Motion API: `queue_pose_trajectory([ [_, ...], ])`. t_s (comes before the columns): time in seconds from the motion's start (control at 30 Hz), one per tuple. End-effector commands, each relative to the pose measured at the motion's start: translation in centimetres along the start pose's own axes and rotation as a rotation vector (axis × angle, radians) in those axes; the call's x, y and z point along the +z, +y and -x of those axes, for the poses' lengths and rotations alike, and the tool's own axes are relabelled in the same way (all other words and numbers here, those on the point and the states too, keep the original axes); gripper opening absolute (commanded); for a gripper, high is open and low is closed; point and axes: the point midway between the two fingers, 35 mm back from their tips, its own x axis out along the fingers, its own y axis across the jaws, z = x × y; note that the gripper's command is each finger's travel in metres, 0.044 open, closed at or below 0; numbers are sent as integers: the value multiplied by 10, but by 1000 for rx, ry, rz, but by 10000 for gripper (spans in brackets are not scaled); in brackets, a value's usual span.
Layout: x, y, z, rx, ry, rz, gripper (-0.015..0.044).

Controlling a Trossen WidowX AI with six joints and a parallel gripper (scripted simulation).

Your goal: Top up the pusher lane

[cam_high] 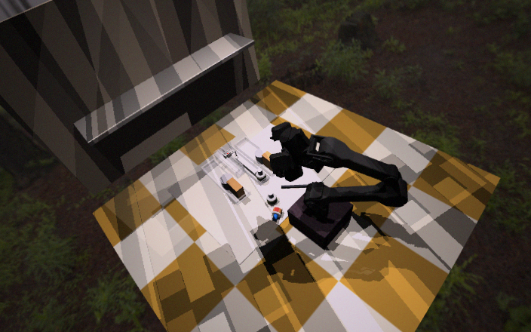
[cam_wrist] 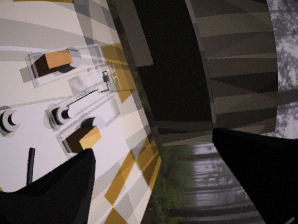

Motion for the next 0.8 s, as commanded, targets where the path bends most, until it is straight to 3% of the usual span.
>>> queue_pose_trajectory([
  [0.0,1,1,-1,7,2,-6,426],
  [0.37,22,53,-73,427,236,-479,440],
  [0.77,14,141,-130,777,781,-1105,440],
])
